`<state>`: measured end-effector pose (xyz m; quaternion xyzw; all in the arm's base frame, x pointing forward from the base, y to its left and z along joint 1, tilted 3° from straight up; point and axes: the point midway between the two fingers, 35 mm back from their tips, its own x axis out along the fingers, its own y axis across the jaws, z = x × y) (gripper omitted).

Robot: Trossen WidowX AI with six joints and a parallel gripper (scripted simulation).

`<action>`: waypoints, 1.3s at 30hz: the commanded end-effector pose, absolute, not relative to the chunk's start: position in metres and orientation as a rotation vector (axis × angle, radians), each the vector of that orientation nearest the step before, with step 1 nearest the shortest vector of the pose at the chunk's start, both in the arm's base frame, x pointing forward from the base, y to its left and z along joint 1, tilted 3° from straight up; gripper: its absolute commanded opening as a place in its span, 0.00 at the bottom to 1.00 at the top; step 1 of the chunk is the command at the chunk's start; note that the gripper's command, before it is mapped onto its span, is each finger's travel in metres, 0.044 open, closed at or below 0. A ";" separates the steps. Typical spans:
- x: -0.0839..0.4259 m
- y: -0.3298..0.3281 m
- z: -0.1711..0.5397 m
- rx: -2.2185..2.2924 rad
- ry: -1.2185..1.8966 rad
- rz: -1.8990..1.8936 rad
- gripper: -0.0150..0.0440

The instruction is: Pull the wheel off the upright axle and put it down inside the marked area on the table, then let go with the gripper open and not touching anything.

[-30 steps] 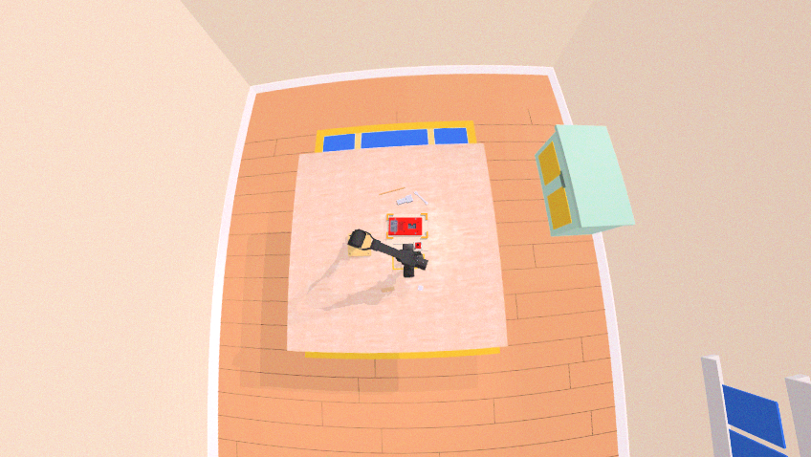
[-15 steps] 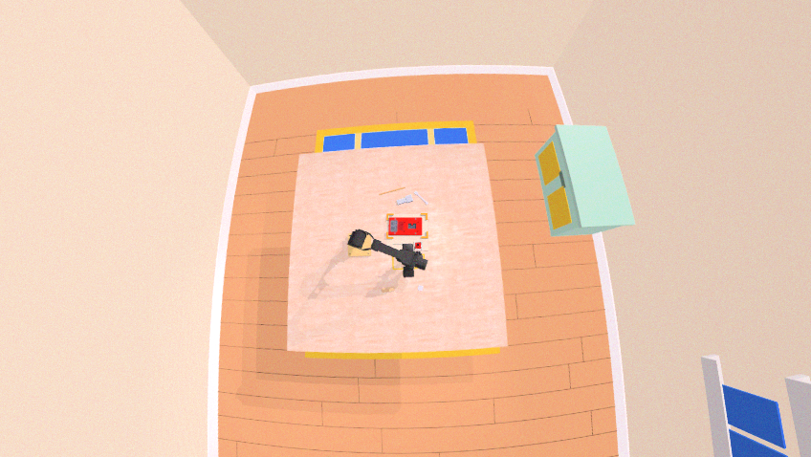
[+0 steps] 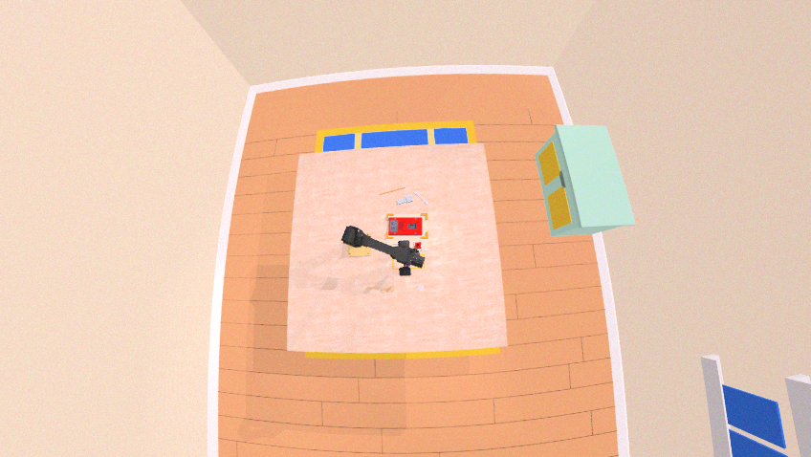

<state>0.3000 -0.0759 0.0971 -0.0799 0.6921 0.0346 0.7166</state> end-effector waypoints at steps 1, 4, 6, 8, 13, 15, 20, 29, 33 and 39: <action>0.267 -0.066 0.117 -0.172 1.530 0.076 1.00; 0.238 -0.058 0.129 -0.170 1.534 0.078 1.00; 0.231 -0.056 0.131 -0.169 1.535 0.078 1.00; 0.231 -0.056 0.131 -0.169 1.535 0.078 1.00; 0.231 -0.056 0.131 -0.169 1.535 0.078 1.00; 0.231 -0.056 0.131 -0.169 1.535 0.078 1.00; 0.231 -0.056 0.131 -0.169 1.535 0.078 1.00; 0.231 -0.056 0.131 -0.169 1.535 0.078 1.00; 0.231 -0.056 0.131 -0.169 1.535 0.078 1.00; 0.231 -0.056 0.131 -0.169 1.535 0.078 1.00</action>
